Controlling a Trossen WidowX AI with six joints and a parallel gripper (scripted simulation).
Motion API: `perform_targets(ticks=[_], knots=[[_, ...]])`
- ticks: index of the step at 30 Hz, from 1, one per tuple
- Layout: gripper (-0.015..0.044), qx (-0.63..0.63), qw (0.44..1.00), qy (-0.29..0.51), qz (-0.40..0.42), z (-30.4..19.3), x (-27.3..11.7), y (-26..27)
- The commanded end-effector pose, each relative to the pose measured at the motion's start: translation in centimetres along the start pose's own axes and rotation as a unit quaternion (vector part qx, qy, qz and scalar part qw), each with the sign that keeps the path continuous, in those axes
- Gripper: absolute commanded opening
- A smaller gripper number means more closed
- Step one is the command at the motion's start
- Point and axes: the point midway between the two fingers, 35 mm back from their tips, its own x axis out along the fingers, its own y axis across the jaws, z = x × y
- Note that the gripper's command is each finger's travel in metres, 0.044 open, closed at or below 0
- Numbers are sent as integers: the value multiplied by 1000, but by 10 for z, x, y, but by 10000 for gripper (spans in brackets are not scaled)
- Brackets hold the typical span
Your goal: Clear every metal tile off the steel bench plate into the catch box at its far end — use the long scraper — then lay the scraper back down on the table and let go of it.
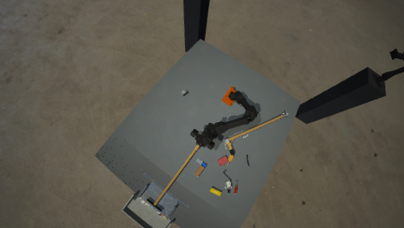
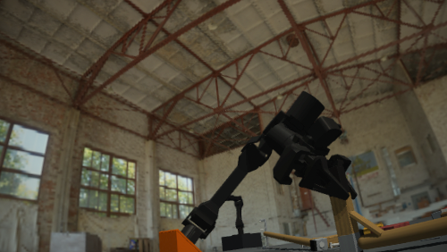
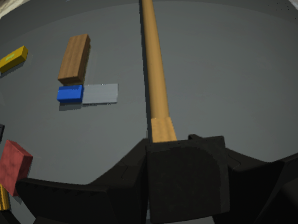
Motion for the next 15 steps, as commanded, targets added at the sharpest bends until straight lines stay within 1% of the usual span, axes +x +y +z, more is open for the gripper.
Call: perform_targets(ticks=[1,15], knots=[[0,-2,1000,-6,1,1,-9,0],[0,-2,1000,-6,0,-11,-23,-1]])
